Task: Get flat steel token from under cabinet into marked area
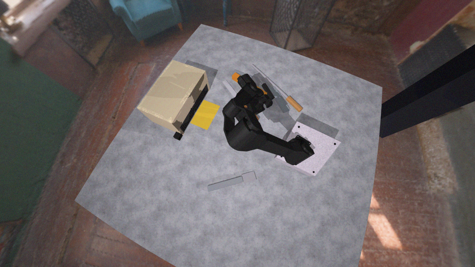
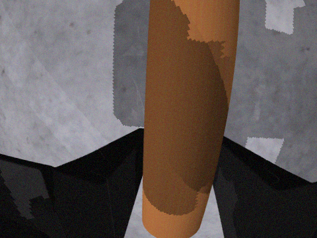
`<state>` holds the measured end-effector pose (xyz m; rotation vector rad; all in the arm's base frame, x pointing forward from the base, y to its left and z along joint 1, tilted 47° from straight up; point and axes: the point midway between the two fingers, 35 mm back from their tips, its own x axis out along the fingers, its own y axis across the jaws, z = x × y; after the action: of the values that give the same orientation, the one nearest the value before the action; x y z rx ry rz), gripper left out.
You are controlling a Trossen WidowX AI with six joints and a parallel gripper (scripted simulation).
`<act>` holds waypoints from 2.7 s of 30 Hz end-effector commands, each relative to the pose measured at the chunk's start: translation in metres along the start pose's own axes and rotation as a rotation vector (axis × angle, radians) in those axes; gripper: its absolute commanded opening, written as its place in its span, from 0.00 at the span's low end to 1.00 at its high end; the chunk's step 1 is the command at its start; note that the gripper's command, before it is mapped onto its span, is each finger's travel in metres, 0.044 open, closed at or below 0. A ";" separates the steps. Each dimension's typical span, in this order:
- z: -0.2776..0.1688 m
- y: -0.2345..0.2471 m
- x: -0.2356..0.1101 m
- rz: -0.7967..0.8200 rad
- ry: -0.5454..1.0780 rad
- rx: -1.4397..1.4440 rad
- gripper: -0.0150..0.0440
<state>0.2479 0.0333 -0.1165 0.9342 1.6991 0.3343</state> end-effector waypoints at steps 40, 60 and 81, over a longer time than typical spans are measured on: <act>0.024 -0.046 -0.002 -0.007 -0.007 -0.001 0.25; 0.034 -0.066 -0.002 -0.008 -0.008 -0.002 0.25; 0.042 -0.082 -0.003 -0.009 -0.009 -0.003 0.25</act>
<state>0.2519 -0.0278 -0.1789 0.9260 1.6922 0.3359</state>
